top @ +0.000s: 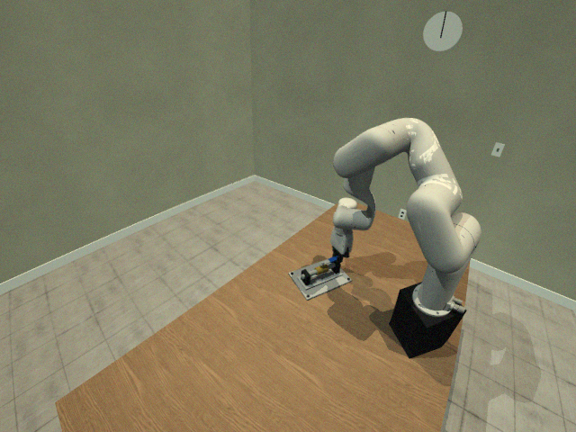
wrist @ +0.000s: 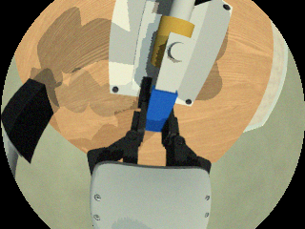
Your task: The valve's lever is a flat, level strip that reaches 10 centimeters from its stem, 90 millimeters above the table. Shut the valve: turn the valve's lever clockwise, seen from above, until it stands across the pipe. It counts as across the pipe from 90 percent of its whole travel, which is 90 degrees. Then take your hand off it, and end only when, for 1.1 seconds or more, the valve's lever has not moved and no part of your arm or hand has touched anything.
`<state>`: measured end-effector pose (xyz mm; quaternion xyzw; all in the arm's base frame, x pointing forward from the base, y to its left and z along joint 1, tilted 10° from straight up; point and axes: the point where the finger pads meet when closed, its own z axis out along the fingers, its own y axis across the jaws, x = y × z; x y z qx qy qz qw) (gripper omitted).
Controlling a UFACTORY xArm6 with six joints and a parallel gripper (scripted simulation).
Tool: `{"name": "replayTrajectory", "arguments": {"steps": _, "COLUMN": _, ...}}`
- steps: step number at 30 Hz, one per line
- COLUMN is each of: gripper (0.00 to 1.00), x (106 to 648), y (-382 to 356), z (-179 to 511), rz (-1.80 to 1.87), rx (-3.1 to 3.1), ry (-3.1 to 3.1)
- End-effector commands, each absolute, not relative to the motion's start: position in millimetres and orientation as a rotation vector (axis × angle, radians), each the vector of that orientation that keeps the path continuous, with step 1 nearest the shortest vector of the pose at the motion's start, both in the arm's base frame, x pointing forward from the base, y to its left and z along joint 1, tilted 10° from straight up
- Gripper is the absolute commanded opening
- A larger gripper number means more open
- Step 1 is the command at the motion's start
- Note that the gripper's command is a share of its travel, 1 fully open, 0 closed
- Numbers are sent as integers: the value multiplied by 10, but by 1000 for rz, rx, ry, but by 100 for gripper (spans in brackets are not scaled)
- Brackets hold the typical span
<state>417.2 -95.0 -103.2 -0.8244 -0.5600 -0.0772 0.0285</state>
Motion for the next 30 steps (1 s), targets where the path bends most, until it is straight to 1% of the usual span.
{"name": "replayTrajectory", "arguments": {"steps": 1, "gripper": 0, "x": 4174, "y": -950, "z": -1022, "rz": -241, "rx": -2557, "ry": -1711}}
{"name": "replayTrajectory", "arguments": {"steps": 30, "gripper": 0, "x": 4054, "y": -888, "z": -1026, "rz": -232, "rx": -2677, "ry": -1491}}
